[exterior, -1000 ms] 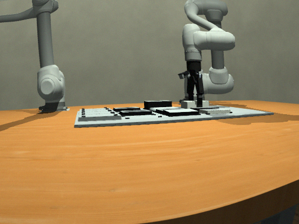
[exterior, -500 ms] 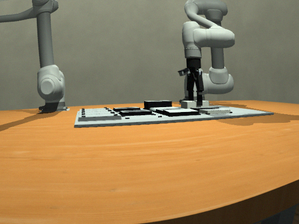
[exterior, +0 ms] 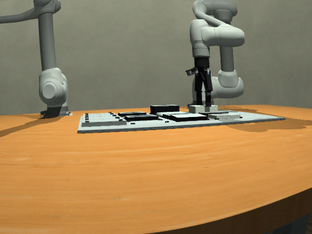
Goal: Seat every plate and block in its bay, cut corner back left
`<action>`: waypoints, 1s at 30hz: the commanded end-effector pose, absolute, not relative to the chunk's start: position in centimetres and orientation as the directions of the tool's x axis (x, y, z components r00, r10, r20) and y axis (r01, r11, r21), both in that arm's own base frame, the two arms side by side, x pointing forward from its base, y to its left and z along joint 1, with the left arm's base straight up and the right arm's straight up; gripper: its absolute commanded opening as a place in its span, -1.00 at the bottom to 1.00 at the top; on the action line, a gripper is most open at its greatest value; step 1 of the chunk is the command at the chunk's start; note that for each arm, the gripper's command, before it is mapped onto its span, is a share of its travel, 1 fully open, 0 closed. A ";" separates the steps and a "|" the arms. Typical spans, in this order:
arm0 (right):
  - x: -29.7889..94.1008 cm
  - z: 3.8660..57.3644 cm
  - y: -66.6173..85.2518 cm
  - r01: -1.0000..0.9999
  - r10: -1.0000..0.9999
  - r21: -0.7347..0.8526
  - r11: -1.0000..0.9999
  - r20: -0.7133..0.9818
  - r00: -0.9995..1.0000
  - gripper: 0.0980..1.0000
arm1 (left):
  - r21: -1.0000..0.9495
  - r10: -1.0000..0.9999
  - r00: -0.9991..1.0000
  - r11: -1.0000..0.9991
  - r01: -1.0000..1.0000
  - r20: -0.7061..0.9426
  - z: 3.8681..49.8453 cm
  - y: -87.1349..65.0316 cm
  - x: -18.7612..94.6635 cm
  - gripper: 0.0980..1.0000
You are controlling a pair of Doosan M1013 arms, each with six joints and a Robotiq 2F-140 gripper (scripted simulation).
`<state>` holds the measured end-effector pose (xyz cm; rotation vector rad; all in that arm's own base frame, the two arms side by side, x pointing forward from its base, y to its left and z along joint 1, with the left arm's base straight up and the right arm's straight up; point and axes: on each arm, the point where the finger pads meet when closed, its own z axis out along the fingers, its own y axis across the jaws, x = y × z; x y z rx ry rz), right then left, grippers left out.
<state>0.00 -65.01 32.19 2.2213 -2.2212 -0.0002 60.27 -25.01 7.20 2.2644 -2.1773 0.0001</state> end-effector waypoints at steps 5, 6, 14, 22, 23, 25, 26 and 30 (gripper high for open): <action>0.0 32.3 -65.0 -1.000 -1.000 0.000 0.000 0.002 0.000 1.00 | -0.001 -0.999 0.039 -0.039 -0.999 0.000 8.0 -25.0 60.3 0.33; 0.0 32.3 -65.0 -1.000 -1.000 0.000 0.000 0.002 0.000 1.00 | -0.001 -0.999 0.039 -0.039 -0.999 0.000 8.2 -25.0 60.3 0.33; 0.0 32.3 -65.0 -1.000 -1.000 0.000 0.000 0.002 0.000 1.00 | -0.001 -0.999 0.039 -0.039 -0.999 0.000 9.2 -25.0 60.3 0.33; 0.0 32.3 -65.0 -1.000 -1.000 0.000 0.000 0.002 0.000 1.00 | -0.001 -0.999 0.039 -0.039 -0.999 0.000 10.0 -25.0 60.3 0.33; 0.0 32.3 -65.0 -1.000 -1.000 0.000 0.000 0.002 0.000 1.00 | -0.001 -0.999 0.039 -0.039 -0.999 0.000 10.2 -25.0 60.3 0.33; 0.0 32.3 -65.0 -1.000 -1.000 0.000 0.000 0.002 0.000 1.00 | -0.001 -0.999 0.039 -0.039 -0.999 0.000 10.4 -25.0 60.3 0.33; 0.0 32.3 -65.0 -1.000 -1.000 0.000 0.000 0.002 0.000 1.00 | -0.001 -0.999 0.039 -0.039 -0.999 0.000 10.6 -25.0 60.3 0.33; 0.0 32.3 -65.0 -1.000 -1.000 0.000 0.000 0.002 0.000 1.00 | -0.001 -0.999 0.039 -0.039 -0.999 0.000 10.8 -25.0 60.3 0.33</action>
